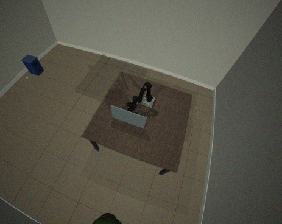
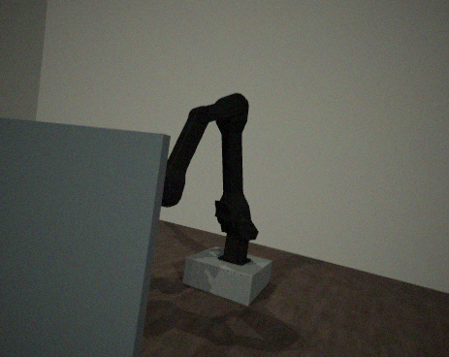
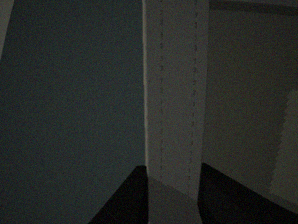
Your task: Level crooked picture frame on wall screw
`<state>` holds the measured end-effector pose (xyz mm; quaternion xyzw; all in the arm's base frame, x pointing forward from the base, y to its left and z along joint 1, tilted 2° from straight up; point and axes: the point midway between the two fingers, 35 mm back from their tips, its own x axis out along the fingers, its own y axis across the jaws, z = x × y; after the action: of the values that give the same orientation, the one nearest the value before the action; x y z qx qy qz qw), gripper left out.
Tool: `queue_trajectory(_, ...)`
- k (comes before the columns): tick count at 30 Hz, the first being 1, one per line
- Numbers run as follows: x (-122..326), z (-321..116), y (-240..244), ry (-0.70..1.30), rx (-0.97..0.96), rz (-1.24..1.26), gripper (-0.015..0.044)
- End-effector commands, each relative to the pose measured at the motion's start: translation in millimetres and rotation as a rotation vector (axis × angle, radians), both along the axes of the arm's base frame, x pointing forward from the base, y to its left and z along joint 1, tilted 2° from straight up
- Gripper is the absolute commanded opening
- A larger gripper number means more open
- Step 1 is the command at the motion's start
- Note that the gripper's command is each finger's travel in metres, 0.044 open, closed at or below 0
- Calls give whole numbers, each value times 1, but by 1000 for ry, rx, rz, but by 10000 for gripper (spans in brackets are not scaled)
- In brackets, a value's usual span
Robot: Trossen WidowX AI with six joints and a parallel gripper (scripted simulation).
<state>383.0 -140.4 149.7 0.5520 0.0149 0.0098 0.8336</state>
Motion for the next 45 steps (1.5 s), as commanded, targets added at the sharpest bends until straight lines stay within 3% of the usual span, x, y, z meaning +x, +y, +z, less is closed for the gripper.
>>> queue_trajectory(1, 0, 0, 0, 1, 20, 0, 0)
queue_trajectory(45, 0, 1, 0, 10, 267, -4, 0)
